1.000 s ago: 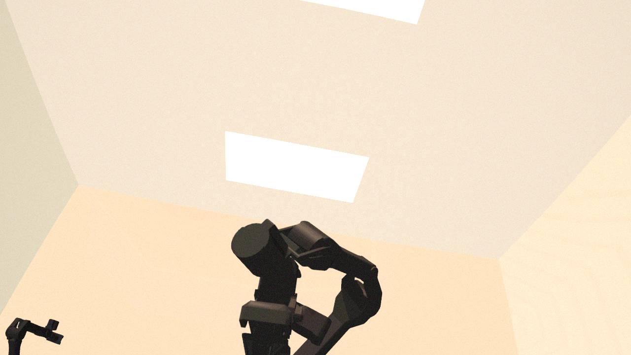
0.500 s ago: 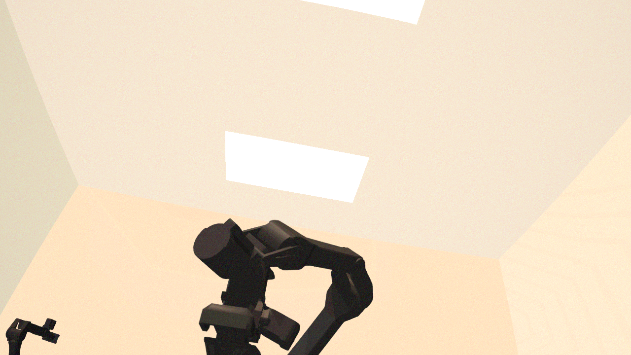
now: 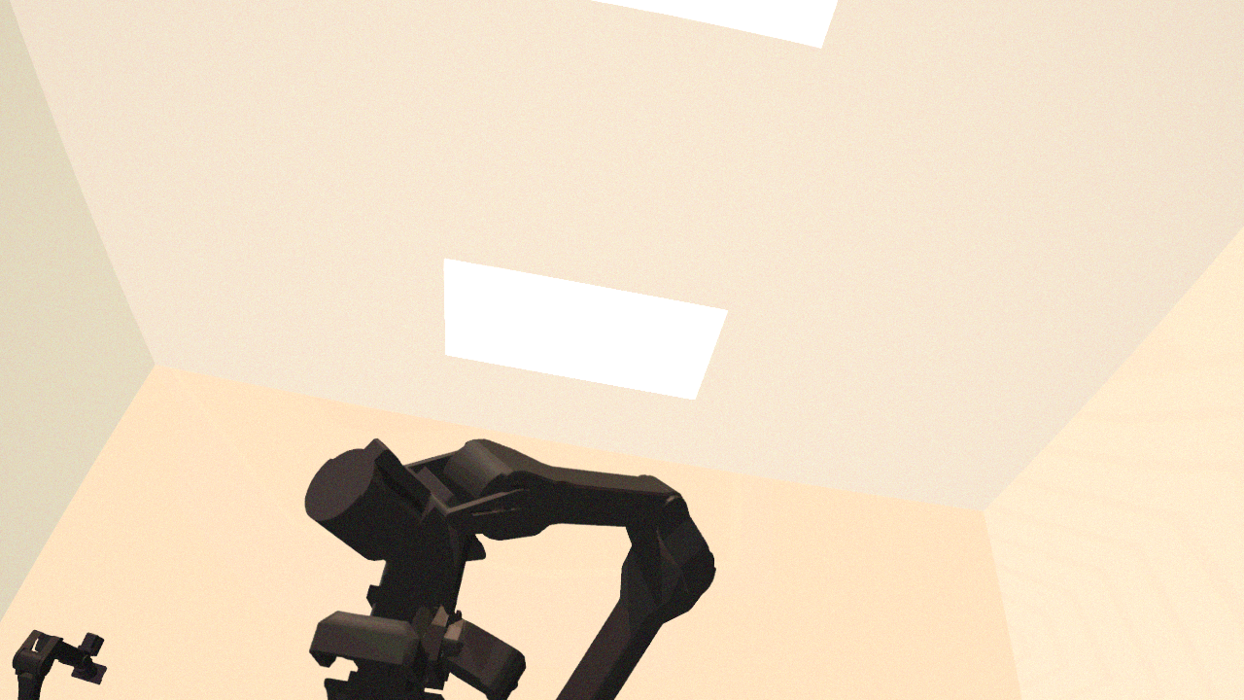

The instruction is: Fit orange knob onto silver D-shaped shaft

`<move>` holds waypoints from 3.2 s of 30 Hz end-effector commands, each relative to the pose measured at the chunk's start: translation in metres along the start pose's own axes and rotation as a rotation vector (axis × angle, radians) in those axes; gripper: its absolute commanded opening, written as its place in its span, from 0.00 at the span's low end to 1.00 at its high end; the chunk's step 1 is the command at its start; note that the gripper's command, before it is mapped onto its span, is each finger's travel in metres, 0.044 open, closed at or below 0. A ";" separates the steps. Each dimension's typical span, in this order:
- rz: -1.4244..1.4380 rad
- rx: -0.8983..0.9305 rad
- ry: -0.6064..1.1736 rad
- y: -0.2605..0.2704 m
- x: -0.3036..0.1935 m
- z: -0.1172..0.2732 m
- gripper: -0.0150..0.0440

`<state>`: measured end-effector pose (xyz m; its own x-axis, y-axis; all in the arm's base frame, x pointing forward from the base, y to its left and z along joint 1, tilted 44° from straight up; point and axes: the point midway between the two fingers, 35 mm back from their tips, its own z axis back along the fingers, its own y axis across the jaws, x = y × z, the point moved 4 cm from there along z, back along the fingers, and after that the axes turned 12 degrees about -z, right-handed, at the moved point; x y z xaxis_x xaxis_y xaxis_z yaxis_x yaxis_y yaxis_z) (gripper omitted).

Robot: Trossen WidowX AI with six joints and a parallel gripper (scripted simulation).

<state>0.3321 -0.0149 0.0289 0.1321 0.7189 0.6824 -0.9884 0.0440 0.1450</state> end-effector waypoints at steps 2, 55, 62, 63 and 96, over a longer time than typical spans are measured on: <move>0.007 -0.011 0.003 -0.005 -0.011 -0.001 0.25; 0.216 -0.011 0.004 -0.004 -0.013 -0.023 0.25; 0.216 -0.011 0.004 -0.006 -0.012 -0.024 0.25; 0.216 -0.011 0.004 -0.006 -0.012 -0.024 0.25; 0.425 -0.011 0.005 -0.005 -0.013 -0.027 0.25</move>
<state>0.3338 -0.0049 0.0007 -0.2828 0.6777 0.6788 -0.9569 -0.2485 -0.1505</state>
